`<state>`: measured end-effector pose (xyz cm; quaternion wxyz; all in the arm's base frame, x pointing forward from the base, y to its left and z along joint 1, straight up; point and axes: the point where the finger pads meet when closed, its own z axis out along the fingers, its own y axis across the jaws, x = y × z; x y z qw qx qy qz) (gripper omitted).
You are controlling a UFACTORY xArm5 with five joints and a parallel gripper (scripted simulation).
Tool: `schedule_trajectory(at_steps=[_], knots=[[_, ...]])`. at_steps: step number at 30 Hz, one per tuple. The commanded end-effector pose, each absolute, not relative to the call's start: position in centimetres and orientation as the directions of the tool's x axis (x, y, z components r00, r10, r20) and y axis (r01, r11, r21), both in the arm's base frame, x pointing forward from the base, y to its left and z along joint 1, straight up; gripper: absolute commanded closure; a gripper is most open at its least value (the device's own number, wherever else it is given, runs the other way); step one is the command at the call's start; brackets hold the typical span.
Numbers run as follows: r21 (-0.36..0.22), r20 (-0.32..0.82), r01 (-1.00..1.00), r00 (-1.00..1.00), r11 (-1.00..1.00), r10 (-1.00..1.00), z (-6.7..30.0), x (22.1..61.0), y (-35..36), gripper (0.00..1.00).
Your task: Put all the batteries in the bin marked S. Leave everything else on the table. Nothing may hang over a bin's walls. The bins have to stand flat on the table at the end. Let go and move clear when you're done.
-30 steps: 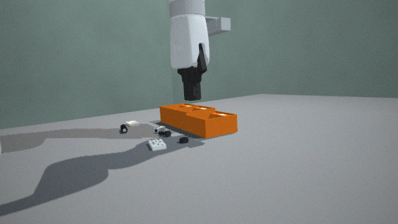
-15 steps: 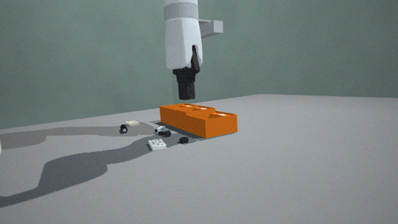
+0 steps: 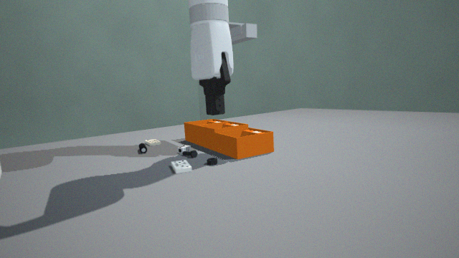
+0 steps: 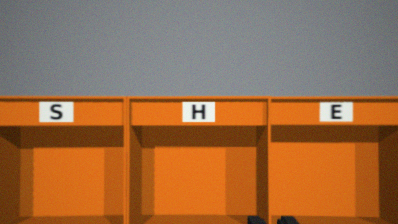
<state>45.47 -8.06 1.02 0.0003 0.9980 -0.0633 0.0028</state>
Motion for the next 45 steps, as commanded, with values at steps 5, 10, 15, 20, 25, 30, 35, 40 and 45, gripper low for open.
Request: schedule_trajectory(at_steps=[5,10,15,20,25,30,35,40,45], knots=[[-0.002,0.01,-0.126,0.992,-0.992,-0.126,1.2,45.6,-8.1,0.91],[-0.002,0.01,-0.126,0.992,-0.992,-0.126,1.2,45.6,-8.1,0.91],[-0.002,0.01,-0.126,0.992,-0.992,-0.126,1.2,45.6,-8.1,0.91],[-0.002,0.01,-0.126,0.992,-0.992,-0.126,1.2,45.6,-8.1,0.91],[-0.002,0.01,-0.126,0.992,-0.992,-0.126,1.2,45.6,-8.1,0.91],[-0.003,0.01,-0.126,0.992,-0.992,-0.126,1.2,45.9,-6.1,0.91],[-0.003,0.01,-0.126,0.992,-0.992,-0.126,1.2,46.2,-3.6,0.91],[-0.003,0.01,-0.126,0.992,-0.992,-0.126,1.2,46.4,-2.1,0.91],[-0.003,0.01,-0.126,0.992,-0.992,-0.126,1.2,46.8,0.3,0.91]])
